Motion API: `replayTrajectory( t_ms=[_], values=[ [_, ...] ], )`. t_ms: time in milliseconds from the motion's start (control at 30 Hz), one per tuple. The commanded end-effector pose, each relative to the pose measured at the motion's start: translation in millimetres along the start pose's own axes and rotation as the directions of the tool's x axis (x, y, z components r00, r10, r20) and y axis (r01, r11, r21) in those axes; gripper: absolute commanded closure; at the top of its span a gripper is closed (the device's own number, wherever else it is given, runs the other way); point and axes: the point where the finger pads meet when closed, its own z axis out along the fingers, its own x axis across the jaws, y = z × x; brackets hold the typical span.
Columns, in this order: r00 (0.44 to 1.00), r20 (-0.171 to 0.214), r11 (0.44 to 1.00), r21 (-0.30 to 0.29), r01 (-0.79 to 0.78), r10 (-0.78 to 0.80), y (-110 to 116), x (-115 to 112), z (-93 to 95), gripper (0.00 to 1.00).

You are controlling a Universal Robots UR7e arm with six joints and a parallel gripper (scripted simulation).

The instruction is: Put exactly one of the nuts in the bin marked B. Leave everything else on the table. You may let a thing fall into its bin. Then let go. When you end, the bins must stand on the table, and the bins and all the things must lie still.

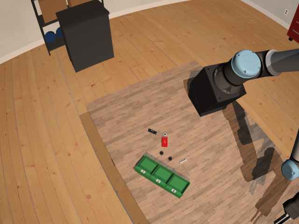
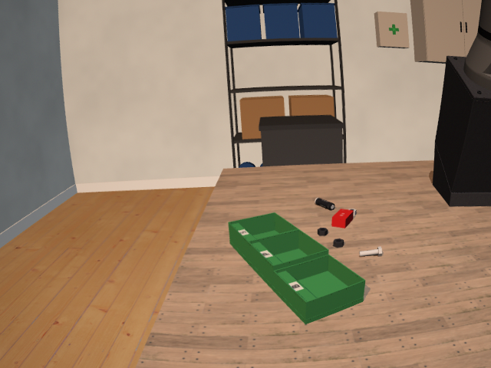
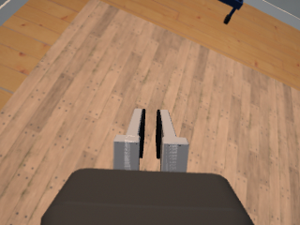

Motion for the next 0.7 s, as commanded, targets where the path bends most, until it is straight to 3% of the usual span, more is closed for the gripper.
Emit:
replayTrajectory(
  t_ms=[0,167,267,367,467,567,667],
  values=[
    [0.997,-0.041,0.998,-0.029,-0.061,0.060,-7.7,23.0,25.8,0.69],
    [0.997,-0.041,0.998,-0.029,-0.061,0.060,-9.3,29.3,32.8,0.69],
    [0.982,-0.107,0.985,-0.064,-0.161,0.153,-12.5,47.6,49.5,0.69],
    [0.982,-0.107,0.985,-0.064,-0.161,0.153,-15.7,65.9,66.3,0.69],
    [0.982,-0.107,0.985,-0.064,-0.161,0.153,-15.8,66.3,66.6,0.69],
    [0.953,-0.177,0.960,-0.088,-0.265,0.247,-18.1,86.0,81.8,0.69],
    [0.953,-0.177,0.960,-0.088,-0.265,0.247,-18.9,92.6,86.8,0.69]
  ],
)
